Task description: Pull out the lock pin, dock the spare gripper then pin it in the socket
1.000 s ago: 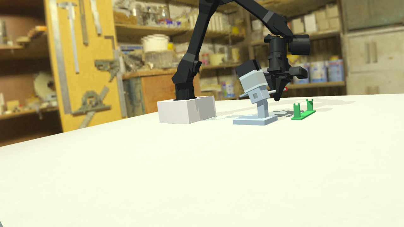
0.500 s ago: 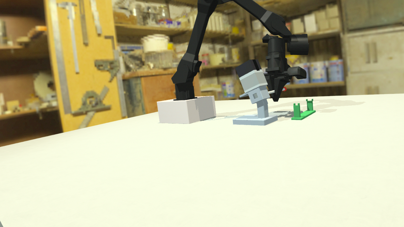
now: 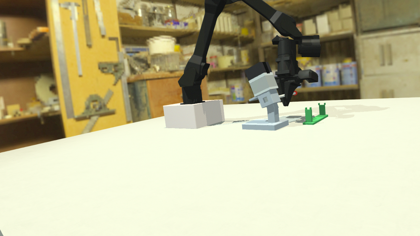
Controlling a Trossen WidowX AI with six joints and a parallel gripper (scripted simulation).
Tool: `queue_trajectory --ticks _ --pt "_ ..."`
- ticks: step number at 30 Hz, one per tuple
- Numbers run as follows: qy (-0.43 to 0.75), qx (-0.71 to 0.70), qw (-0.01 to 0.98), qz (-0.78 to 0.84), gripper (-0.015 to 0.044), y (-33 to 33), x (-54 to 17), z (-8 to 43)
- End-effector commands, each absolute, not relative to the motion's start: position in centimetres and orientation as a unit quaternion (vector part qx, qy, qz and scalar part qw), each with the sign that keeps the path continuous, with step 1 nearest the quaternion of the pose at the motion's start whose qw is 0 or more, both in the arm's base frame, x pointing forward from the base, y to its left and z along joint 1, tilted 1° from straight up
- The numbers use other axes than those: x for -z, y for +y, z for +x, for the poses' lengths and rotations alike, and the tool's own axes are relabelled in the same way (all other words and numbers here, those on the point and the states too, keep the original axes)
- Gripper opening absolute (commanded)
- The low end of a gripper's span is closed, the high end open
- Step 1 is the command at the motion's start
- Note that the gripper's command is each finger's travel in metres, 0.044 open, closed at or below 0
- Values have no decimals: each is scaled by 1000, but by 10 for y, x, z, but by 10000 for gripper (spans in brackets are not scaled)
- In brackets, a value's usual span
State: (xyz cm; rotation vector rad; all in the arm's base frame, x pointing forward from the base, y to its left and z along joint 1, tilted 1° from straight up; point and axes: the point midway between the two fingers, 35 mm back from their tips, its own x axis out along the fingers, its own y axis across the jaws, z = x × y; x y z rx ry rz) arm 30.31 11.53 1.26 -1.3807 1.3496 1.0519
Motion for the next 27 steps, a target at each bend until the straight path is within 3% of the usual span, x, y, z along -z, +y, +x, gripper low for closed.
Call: queue_trajectory --ticks 1,27 --pt "547 -426 453 -560 0 111 -13 303" --pt "547 -426 453 -560 0 98 -12 303"
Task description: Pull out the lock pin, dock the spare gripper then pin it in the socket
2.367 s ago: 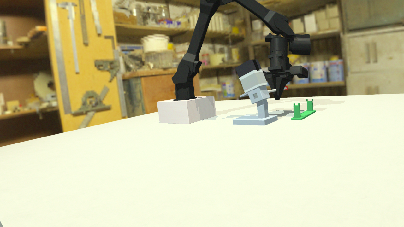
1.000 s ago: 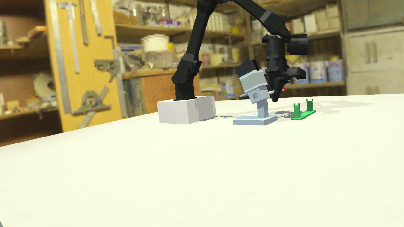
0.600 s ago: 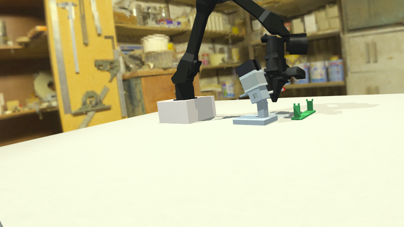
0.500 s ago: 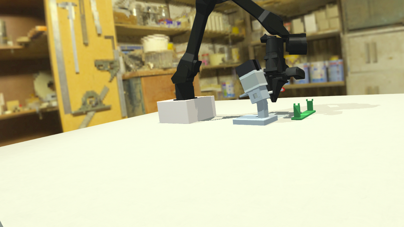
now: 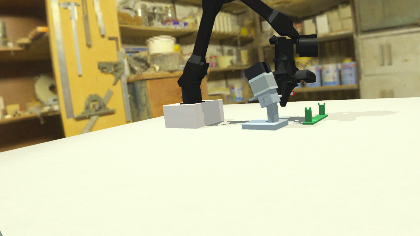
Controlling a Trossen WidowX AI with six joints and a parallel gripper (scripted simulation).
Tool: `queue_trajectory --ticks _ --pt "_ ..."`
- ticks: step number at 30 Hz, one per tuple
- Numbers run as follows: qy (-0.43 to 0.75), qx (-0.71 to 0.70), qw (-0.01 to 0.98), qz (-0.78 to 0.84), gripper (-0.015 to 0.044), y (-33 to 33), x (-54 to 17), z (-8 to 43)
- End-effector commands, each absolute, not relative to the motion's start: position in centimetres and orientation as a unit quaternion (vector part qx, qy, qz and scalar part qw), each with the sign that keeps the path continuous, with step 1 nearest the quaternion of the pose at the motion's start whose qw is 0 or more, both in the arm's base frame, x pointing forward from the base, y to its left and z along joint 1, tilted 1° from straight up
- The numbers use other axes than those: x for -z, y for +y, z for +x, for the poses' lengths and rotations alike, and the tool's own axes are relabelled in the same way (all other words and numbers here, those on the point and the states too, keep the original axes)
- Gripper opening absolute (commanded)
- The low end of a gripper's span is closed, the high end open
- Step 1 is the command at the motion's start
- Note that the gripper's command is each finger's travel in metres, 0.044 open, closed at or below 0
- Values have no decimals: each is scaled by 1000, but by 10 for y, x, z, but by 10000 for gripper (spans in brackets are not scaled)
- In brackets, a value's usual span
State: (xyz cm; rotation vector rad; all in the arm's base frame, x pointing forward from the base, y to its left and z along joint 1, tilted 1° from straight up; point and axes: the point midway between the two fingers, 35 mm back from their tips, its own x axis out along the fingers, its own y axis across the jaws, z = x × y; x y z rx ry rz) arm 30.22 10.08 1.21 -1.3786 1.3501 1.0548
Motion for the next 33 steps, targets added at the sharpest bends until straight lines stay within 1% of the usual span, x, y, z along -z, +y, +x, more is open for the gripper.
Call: queue_trajectory --ticks 1,33 --pt "547 -426 453 -560 0 98 -12 303" --pt "547 -428 452 -559 0 82 -11 302"
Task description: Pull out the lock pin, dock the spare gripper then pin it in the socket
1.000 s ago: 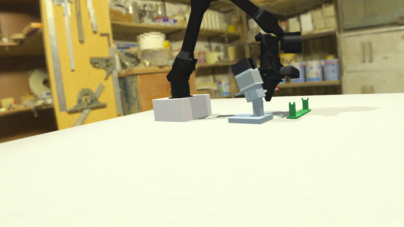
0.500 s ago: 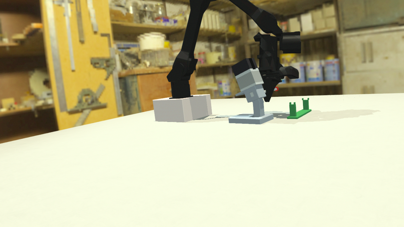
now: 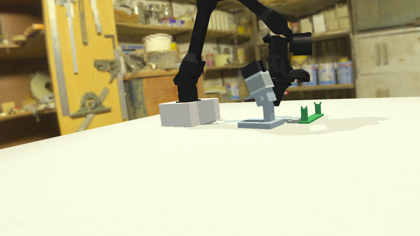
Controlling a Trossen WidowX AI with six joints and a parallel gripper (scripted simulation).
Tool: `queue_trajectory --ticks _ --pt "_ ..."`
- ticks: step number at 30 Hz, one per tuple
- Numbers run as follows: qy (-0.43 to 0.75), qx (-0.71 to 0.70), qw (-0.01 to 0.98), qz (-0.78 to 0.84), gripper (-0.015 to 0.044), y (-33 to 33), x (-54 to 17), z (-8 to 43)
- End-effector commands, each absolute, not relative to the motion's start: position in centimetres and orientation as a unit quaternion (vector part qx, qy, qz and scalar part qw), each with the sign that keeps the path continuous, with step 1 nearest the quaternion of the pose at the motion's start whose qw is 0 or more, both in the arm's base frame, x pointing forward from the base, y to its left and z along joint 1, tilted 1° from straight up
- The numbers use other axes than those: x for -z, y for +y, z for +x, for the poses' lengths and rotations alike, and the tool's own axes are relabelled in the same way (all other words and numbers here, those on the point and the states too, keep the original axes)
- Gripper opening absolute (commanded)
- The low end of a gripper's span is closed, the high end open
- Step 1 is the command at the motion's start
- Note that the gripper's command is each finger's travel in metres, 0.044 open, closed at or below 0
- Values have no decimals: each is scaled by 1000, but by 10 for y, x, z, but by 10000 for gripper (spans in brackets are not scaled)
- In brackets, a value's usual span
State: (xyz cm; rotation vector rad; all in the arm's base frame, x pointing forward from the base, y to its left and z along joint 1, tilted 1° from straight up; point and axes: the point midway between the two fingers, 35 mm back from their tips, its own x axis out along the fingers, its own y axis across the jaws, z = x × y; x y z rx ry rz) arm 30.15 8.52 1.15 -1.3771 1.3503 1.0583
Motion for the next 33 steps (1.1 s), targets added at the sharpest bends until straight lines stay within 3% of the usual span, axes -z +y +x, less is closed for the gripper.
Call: queue_trajectory --ticks 1,32,33 --pt "547 -428 452 -559 0 82 -11 302" --pt "548 -429 451 -558 0 70 -11 302" --pt "549 -430 453 -556 26 70 -11 301"
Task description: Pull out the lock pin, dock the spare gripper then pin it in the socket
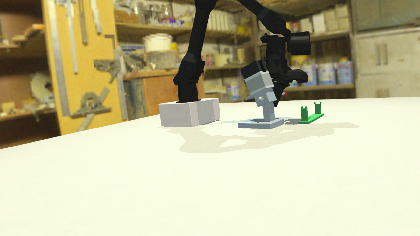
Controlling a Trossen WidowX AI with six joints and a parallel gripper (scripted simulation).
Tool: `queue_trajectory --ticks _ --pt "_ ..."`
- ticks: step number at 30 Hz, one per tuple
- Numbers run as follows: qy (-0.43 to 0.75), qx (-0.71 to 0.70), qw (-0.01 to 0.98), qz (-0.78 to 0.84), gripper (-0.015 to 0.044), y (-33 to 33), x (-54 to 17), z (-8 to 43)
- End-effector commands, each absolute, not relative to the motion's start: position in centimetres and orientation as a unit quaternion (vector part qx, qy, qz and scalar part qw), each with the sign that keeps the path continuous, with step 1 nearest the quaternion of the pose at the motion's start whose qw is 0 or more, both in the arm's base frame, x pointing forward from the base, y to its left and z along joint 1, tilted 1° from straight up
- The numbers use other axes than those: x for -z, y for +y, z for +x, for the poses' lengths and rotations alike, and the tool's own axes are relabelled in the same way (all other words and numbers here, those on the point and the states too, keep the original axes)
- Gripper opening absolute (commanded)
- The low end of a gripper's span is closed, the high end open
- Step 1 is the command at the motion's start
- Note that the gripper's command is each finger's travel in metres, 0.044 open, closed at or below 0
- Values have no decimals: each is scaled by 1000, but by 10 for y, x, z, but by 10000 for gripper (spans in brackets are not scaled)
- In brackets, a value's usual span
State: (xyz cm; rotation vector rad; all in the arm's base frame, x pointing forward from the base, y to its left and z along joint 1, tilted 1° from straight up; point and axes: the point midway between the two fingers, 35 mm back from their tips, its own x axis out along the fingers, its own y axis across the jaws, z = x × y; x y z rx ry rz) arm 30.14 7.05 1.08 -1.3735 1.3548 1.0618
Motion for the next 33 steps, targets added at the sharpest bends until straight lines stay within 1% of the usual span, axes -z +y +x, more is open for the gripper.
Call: queue_trajectory --ticks 1,6,7,33 --pt "549 -430 453 -556 53 70 -11 301" --pt "549 -430 453 -556 184 70 -11 301" --pt "549 -430 453 -556 200 70 -11 301" --pt "553 -433 445 -556 200 98 -49 297"
